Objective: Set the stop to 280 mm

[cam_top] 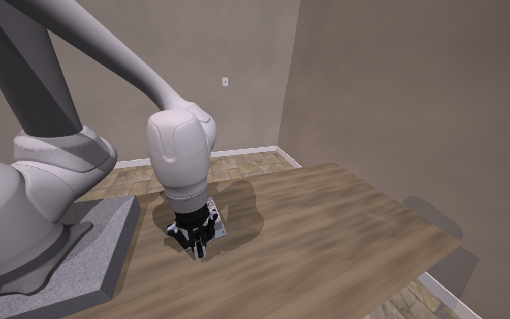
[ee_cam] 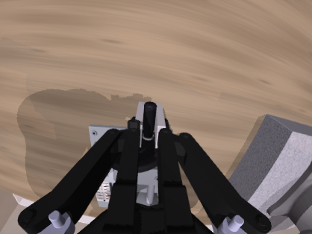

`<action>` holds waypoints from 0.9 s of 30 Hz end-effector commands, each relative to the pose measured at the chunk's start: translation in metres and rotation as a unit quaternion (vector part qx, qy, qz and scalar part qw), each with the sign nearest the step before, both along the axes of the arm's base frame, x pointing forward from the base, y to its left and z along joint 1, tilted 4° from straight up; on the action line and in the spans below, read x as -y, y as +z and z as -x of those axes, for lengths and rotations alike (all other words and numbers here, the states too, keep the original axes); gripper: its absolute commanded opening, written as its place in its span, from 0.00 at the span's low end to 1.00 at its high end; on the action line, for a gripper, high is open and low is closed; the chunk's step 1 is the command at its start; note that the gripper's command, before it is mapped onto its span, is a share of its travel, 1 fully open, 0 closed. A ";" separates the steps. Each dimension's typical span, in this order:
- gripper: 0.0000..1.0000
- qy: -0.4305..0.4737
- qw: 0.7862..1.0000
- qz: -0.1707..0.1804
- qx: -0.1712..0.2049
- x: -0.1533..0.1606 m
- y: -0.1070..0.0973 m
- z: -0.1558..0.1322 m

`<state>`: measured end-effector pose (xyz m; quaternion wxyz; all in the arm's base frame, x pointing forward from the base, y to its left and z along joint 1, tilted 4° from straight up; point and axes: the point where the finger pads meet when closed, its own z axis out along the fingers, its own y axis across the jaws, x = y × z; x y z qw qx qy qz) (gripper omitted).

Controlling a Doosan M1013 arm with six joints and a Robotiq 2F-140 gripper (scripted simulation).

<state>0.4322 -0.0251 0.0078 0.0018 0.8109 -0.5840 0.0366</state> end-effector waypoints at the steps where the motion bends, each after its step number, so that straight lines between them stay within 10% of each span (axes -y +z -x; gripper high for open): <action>1: 0.04 0.000 1.000 0.000 0.000 -0.001 -0.003 -0.004; 27: 0.04 0.000 1.000 0.000 0.000 -0.015 0.013 -0.041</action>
